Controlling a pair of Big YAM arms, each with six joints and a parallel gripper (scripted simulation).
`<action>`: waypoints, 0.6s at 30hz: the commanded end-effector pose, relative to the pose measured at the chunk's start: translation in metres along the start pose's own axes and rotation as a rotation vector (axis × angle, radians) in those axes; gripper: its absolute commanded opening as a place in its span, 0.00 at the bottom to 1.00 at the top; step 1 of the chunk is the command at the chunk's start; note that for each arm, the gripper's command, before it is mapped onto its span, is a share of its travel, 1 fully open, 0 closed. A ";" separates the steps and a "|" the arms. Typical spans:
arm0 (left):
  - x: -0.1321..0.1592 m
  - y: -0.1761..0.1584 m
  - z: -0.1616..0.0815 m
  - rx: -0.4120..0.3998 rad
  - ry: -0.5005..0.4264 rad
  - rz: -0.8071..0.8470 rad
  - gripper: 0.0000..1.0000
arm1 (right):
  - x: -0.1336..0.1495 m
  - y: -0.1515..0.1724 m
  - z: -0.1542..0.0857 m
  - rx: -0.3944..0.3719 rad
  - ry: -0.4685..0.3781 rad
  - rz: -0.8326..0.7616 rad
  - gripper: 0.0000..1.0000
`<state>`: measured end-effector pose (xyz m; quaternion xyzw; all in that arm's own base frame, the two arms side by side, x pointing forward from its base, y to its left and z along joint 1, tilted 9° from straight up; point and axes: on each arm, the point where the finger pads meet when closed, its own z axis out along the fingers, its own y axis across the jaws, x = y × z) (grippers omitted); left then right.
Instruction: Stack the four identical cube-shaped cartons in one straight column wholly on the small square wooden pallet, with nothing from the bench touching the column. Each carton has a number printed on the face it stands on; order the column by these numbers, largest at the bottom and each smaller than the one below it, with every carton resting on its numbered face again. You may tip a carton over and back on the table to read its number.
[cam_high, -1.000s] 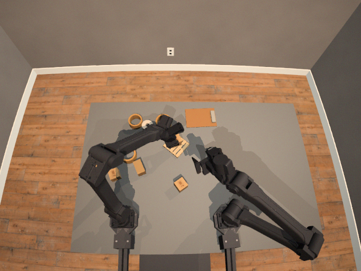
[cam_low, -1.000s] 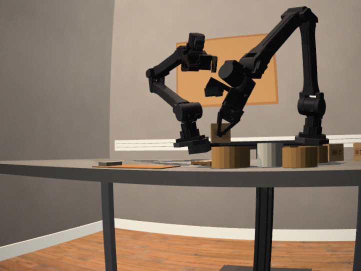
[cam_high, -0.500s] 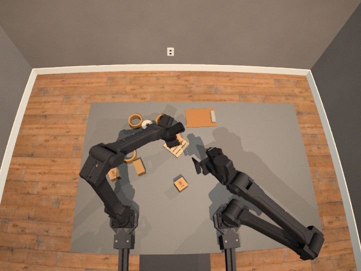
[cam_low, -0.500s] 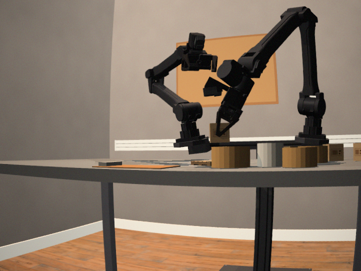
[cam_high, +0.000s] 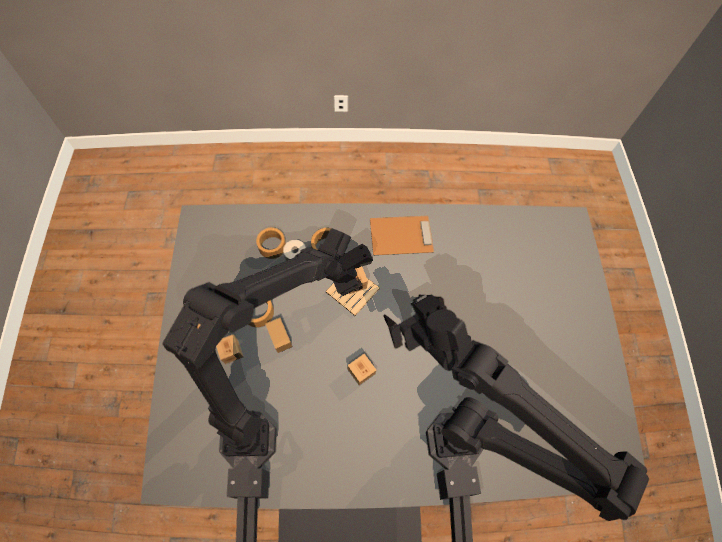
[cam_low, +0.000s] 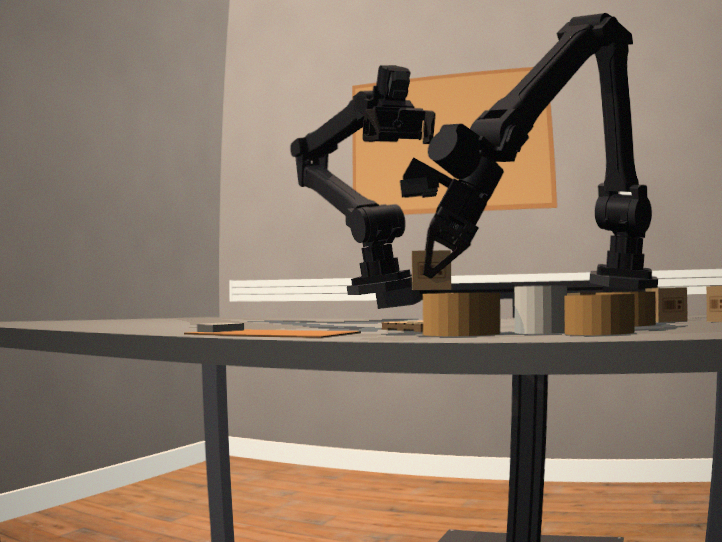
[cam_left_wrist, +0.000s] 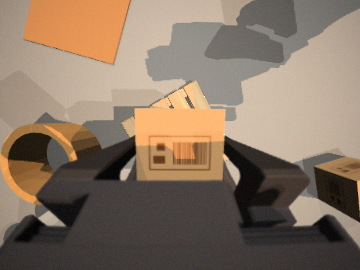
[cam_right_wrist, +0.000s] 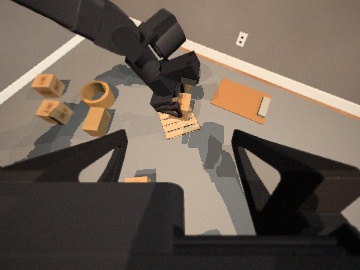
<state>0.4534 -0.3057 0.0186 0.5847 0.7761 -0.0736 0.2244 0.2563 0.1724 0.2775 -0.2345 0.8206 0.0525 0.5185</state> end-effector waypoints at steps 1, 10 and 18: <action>0.007 0.009 0.013 -0.008 -0.003 0.000 0.54 | -0.004 0.000 -0.001 0.001 -0.004 0.011 1.00; 0.017 0.007 0.022 -0.004 0.001 -0.001 0.54 | -0.004 0.000 -0.001 0.001 -0.004 0.011 1.00; 0.023 0.008 0.030 -0.008 -0.003 0.000 0.54 | -0.004 0.000 -0.001 0.001 -0.004 0.011 1.00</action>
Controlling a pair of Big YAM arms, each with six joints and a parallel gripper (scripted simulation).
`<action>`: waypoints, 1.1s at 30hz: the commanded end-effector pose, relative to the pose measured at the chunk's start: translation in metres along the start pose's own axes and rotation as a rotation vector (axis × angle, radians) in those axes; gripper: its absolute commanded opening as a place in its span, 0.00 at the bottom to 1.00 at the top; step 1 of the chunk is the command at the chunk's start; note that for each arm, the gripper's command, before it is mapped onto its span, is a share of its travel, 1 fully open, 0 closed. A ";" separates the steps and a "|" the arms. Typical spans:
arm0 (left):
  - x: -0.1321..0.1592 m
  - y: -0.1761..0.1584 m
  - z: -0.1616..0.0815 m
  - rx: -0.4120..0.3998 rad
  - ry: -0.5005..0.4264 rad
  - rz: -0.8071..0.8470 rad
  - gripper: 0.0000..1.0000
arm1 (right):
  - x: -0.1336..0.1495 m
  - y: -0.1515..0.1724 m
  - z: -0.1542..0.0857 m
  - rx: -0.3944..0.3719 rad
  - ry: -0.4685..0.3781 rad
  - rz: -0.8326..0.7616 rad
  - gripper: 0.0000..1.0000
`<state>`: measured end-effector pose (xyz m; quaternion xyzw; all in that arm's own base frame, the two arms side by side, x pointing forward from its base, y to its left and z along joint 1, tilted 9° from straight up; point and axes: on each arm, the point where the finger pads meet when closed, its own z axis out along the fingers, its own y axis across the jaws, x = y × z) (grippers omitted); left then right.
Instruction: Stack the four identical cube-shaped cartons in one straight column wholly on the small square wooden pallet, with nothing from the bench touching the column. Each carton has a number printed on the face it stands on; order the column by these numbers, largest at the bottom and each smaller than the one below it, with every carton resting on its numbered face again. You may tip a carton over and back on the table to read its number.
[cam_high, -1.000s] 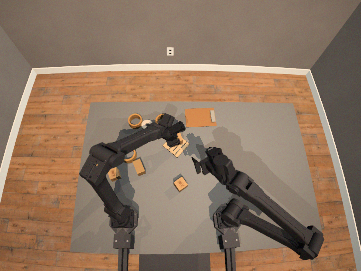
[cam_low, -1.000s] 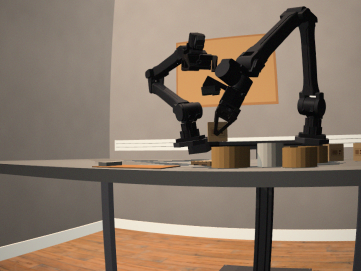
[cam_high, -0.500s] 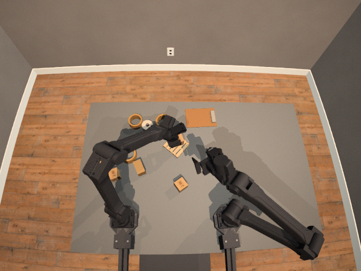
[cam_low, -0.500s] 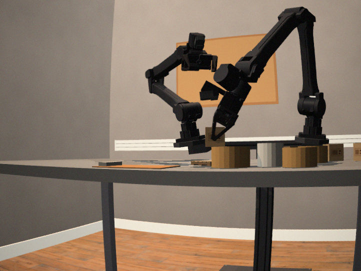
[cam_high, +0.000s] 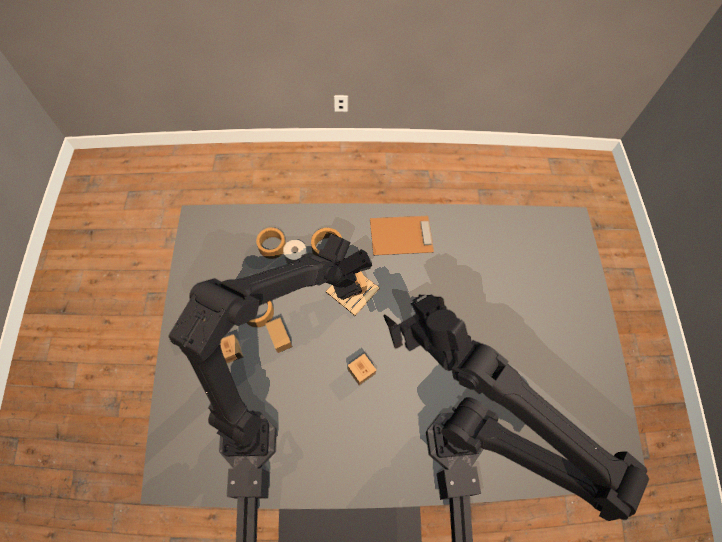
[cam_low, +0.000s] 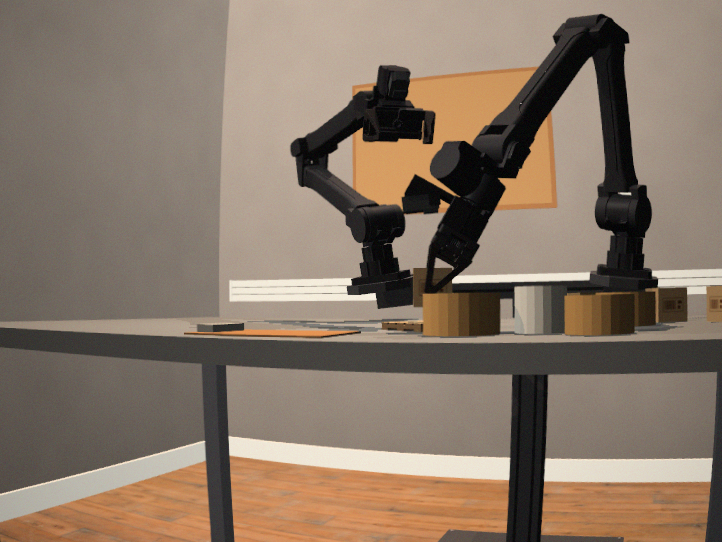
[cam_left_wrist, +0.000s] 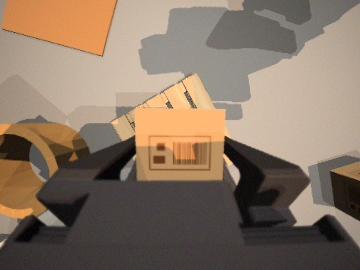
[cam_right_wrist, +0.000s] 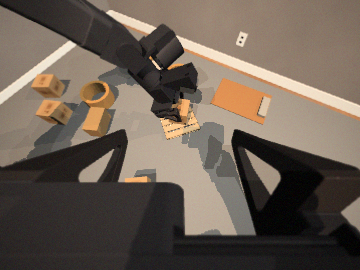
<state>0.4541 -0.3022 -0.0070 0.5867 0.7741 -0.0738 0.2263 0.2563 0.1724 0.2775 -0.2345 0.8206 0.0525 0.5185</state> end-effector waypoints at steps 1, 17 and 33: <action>0.015 0.005 0.010 0.001 0.009 -0.008 0.54 | -0.004 0.000 -0.001 0.001 -0.004 0.011 1.00; 0.016 0.007 0.015 -0.004 0.004 -0.008 0.54 | -0.004 0.000 -0.001 0.001 -0.004 0.011 1.00; 0.021 0.006 0.022 -0.002 0.006 -0.009 0.54 | -0.004 0.000 -0.001 0.001 -0.004 0.011 1.00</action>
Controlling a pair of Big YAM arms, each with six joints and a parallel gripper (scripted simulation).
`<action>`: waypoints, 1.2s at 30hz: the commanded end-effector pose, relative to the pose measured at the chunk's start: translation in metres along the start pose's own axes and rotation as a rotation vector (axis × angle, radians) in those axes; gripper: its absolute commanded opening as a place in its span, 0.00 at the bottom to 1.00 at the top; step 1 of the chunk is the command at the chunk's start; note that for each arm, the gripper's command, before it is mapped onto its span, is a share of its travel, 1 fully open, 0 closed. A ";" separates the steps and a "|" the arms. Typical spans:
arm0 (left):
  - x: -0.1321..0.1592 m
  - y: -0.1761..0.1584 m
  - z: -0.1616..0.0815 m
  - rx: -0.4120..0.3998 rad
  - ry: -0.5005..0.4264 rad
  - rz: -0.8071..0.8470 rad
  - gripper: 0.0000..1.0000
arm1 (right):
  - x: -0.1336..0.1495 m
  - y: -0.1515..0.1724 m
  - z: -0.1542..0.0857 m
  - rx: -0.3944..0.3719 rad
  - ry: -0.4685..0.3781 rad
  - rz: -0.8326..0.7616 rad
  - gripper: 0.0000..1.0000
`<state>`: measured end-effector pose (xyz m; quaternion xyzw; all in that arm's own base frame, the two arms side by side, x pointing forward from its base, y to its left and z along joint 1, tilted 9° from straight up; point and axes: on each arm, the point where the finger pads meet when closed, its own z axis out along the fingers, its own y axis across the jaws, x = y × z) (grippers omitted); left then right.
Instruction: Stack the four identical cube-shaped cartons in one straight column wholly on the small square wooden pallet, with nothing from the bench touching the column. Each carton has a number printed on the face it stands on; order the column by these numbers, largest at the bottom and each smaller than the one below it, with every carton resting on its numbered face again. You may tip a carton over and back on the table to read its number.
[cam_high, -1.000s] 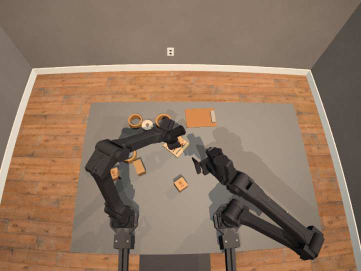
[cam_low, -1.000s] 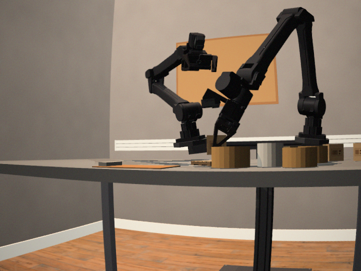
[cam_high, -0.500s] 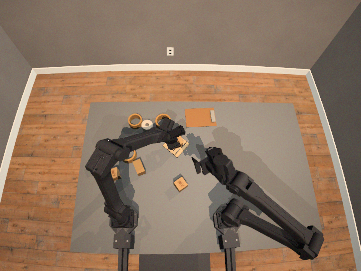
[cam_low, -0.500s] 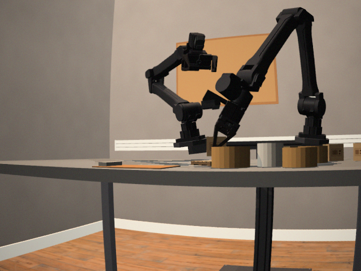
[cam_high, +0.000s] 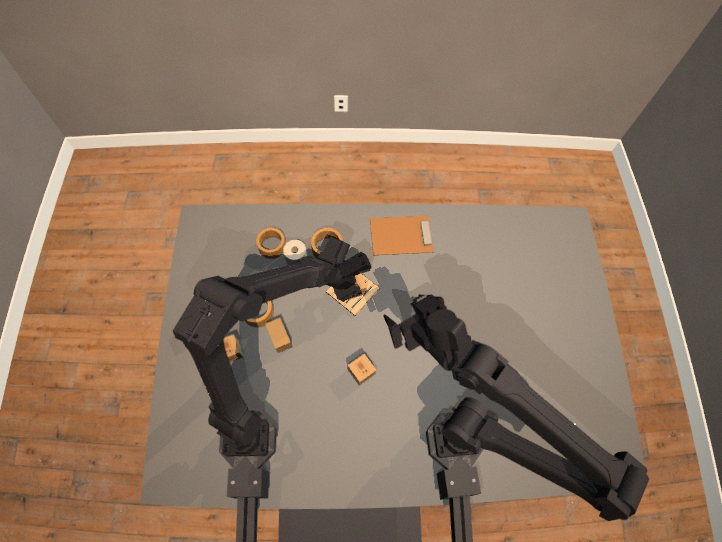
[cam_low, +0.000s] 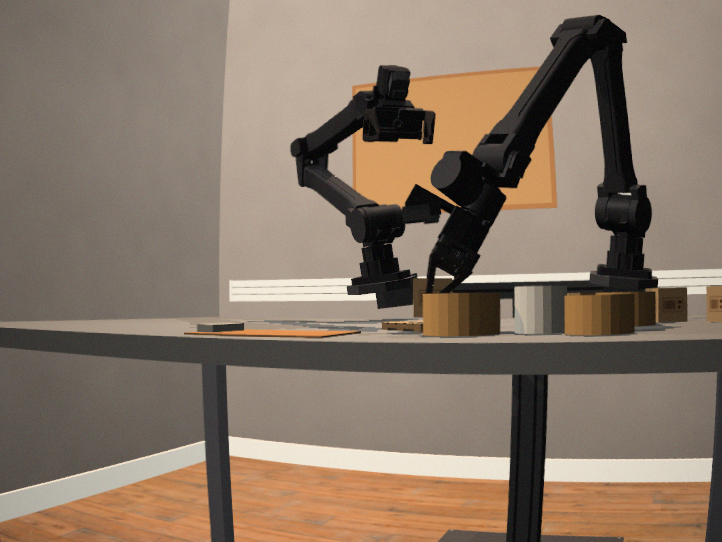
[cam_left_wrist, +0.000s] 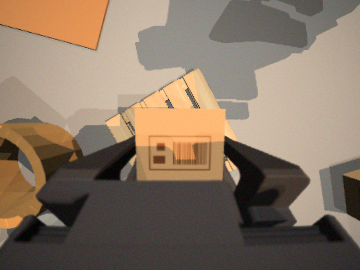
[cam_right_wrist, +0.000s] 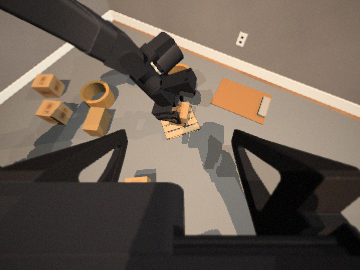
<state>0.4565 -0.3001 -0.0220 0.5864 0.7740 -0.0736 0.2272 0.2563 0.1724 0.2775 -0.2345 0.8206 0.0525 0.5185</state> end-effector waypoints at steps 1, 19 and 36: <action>0.013 0.005 0.008 -0.001 0.008 -0.009 0.54 | -0.004 0.000 -0.001 0.001 -0.004 0.011 1.00; 0.002 0.004 0.002 -0.002 -0.001 -0.001 0.66 | -0.004 0.000 -0.001 0.001 -0.004 0.011 1.00; 0.024 0.003 -0.019 0.014 0.023 -0.011 0.83 | -0.004 0.000 -0.001 0.001 -0.004 0.011 1.00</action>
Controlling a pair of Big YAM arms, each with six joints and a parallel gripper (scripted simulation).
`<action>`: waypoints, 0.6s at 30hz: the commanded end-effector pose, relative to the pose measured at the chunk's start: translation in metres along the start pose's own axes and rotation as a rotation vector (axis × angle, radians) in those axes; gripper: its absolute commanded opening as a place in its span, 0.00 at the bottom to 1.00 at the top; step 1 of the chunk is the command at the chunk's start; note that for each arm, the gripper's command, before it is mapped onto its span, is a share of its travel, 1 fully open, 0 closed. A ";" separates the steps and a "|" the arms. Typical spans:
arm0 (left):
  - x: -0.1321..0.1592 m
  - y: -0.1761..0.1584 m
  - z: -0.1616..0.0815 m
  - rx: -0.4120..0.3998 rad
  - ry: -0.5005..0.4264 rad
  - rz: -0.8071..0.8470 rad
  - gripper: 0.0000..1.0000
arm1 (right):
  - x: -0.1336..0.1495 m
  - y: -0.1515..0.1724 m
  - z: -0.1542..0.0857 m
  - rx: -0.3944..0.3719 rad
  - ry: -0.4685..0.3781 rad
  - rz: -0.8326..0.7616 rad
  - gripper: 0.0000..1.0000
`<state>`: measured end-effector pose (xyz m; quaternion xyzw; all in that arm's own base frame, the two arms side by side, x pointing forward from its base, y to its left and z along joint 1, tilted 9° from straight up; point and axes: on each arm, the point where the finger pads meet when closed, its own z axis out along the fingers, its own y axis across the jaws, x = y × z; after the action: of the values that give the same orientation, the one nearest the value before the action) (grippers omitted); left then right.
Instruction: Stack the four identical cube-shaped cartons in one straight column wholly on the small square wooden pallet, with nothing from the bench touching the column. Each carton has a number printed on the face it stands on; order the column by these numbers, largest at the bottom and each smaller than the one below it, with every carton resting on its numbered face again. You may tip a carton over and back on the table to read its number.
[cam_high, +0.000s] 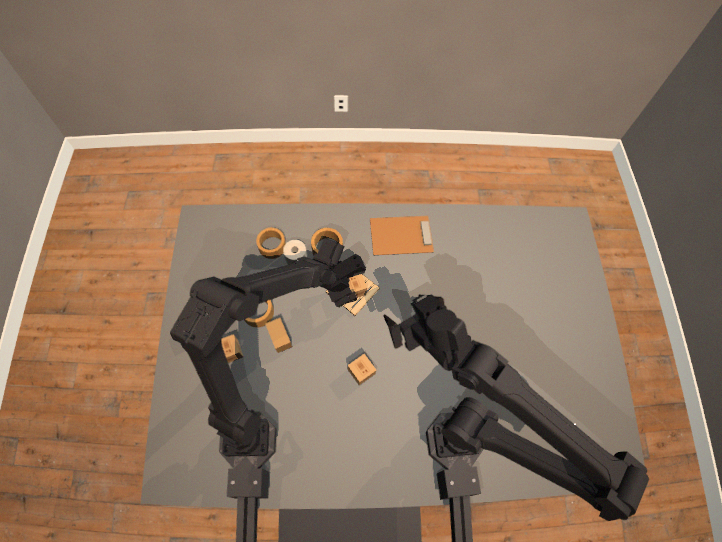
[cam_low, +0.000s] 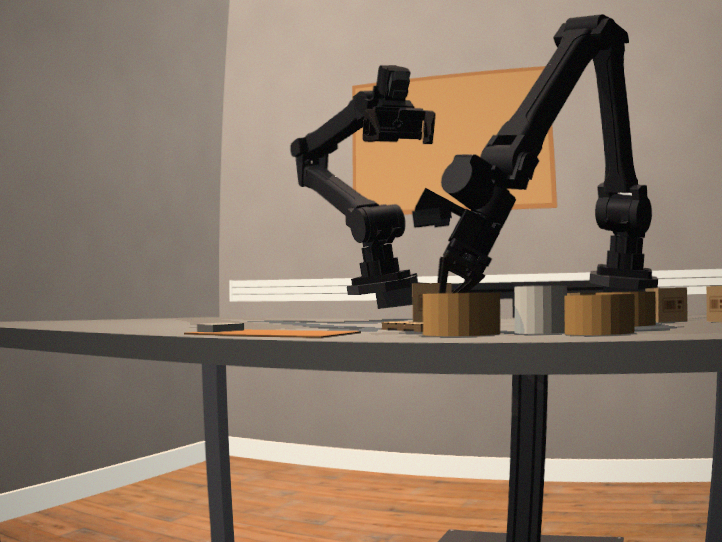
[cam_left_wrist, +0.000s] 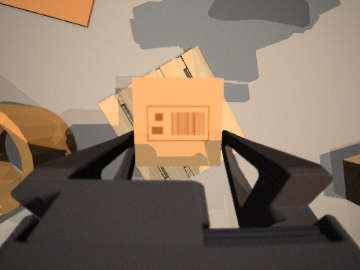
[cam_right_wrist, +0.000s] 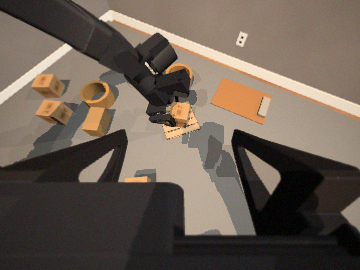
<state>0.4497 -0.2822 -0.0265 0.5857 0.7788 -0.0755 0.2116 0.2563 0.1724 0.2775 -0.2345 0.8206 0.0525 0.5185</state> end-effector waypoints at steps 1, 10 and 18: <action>0.005 0.005 -0.017 -0.007 -0.001 -0.002 0.83 | -0.004 0.000 -0.001 0.001 -0.004 0.011 1.00; 0.005 -0.010 -0.037 -0.002 0.001 -0.006 0.83 | -0.004 0.000 -0.001 0.001 -0.004 0.011 1.00; -0.010 0.005 -0.129 -0.036 -0.032 0.008 0.83 | -0.004 0.000 -0.001 0.001 -0.004 0.011 1.00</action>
<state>0.4116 -0.2560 0.0413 0.5877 0.7790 -0.0792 0.2038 0.2563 0.1724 0.2775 -0.2345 0.8206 0.0525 0.5185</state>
